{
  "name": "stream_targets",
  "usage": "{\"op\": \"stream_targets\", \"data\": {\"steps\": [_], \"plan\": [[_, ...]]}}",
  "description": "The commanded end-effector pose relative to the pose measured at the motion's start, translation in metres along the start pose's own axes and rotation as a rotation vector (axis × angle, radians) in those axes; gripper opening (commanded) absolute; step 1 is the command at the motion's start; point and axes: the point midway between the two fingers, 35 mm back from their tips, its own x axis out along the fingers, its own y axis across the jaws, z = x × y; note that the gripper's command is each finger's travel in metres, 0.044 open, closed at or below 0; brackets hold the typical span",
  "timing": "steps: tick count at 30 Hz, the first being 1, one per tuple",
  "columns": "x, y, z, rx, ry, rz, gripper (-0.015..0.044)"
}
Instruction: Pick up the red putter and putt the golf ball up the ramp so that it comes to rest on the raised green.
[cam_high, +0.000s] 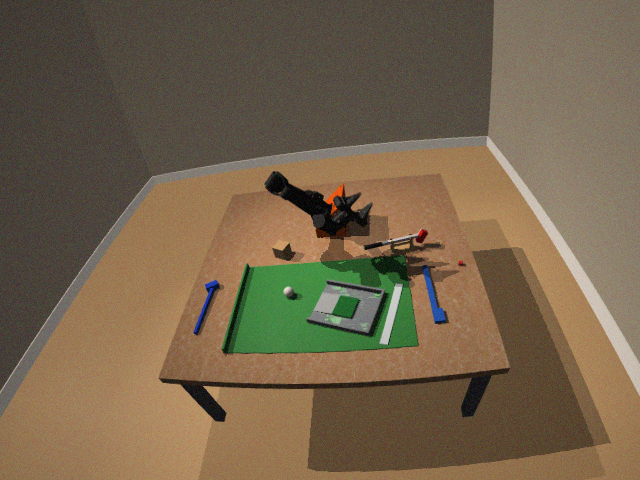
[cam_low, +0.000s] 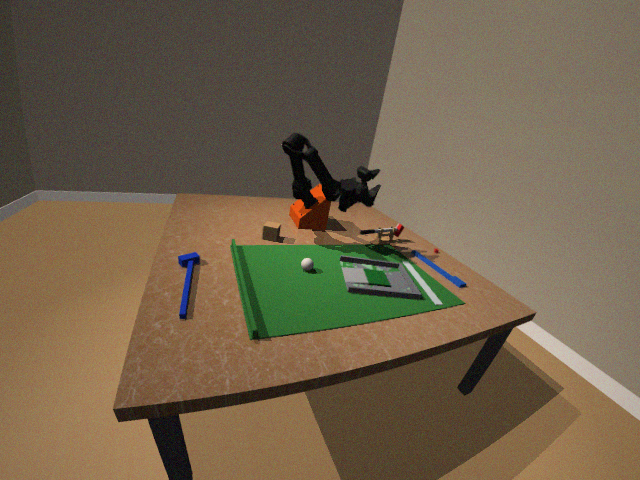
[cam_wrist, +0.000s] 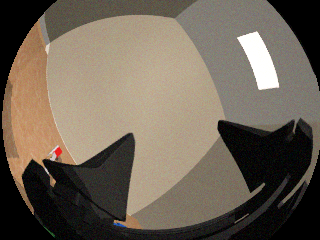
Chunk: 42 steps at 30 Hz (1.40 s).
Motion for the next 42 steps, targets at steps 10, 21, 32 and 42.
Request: {"op": "stream_targets", "data": {"steps": [10,21,32,42], "plan": [[0.023,0.099,-0.065,0.758,0.544,0.477,0.044],[-0.051,0.15,-0.047,0.93,1.472,1.166,0.044],[-0.065,0.145,-0.032,0.903,1.546,1.268,0.044],[-0.066,0.146,-0.031,0.903,1.546,1.268,0.044]]}}
